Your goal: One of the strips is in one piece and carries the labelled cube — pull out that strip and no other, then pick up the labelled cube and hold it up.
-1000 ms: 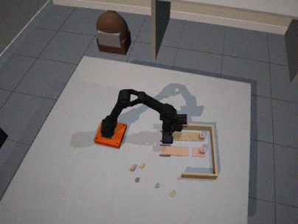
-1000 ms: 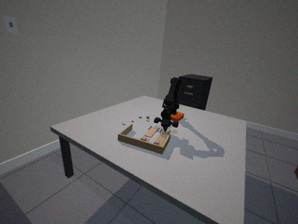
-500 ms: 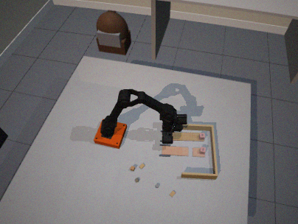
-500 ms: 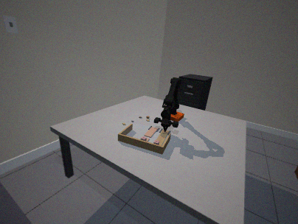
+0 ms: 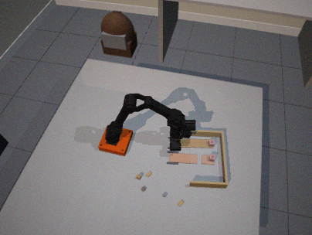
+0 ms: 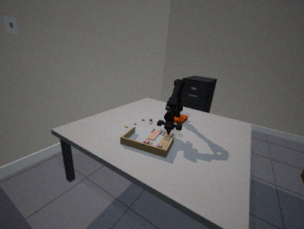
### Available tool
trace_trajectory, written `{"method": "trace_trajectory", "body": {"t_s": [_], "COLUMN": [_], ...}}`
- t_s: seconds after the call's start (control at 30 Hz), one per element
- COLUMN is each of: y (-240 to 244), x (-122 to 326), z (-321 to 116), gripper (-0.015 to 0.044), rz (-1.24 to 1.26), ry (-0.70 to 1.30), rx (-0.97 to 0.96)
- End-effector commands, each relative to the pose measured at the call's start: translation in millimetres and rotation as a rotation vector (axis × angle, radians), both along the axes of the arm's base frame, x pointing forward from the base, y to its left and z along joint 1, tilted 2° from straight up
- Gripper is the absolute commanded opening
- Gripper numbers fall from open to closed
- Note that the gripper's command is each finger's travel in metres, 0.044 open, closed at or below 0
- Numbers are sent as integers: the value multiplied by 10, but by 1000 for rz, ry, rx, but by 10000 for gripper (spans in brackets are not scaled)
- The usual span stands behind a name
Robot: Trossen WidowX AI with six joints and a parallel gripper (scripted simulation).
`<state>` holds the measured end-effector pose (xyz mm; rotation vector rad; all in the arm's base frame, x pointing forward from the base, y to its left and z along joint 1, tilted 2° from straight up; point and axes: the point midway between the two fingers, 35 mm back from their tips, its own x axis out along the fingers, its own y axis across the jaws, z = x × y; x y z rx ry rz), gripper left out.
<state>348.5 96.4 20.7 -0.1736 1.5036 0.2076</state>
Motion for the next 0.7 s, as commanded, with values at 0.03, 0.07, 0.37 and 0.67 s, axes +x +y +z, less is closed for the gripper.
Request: {"method": "trace_trajectory", "body": {"t_s": [0.03,0.07,0.37,0.67], "y": [-5,-5,-3,-2], "x": [5,6,11,16], "z": [-25,-26,-35,-43], "gripper": [0,0,0,0], "rz": [-6,-6,-6,-6], "ry": [0,0,0,0], "rx": [-4,-4,-4,-4]}}
